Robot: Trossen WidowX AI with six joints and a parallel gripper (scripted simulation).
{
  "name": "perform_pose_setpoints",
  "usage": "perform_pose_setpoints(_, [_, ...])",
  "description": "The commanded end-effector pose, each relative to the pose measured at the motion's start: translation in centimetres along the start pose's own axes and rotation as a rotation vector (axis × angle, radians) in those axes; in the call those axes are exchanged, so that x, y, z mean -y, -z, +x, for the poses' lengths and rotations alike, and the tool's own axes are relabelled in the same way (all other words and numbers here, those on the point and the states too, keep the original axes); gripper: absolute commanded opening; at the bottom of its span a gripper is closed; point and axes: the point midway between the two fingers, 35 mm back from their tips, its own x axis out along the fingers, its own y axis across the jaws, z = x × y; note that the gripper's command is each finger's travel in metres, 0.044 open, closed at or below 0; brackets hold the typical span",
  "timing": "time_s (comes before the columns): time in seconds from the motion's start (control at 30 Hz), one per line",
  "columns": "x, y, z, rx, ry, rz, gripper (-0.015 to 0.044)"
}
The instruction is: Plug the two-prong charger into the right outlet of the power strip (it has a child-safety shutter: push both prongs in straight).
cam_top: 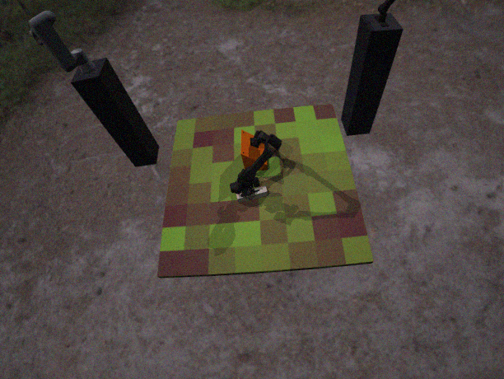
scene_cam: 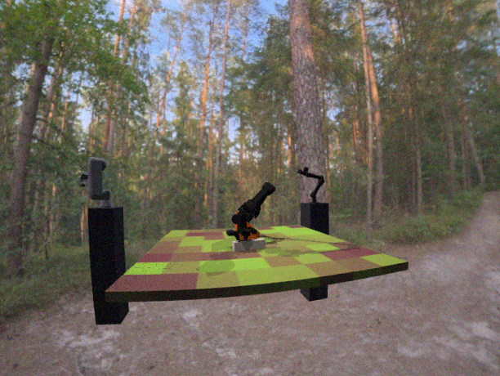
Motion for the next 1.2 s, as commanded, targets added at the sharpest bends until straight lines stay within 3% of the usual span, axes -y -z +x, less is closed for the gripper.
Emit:
perform_pose_setpoints(0.0, [0.01,-0.56,-0.26,0.019,0.001,-0.013,0.0000])
perform_pose_setpoints(0.9, [-0.02,-0.02,-0.05,0.000,-0.001,-0.001,0.0000])
perform_pose_setpoints(1.17, [-0.02,-0.02,-0.05,0.000,-0.001,-0.001,0.0210])
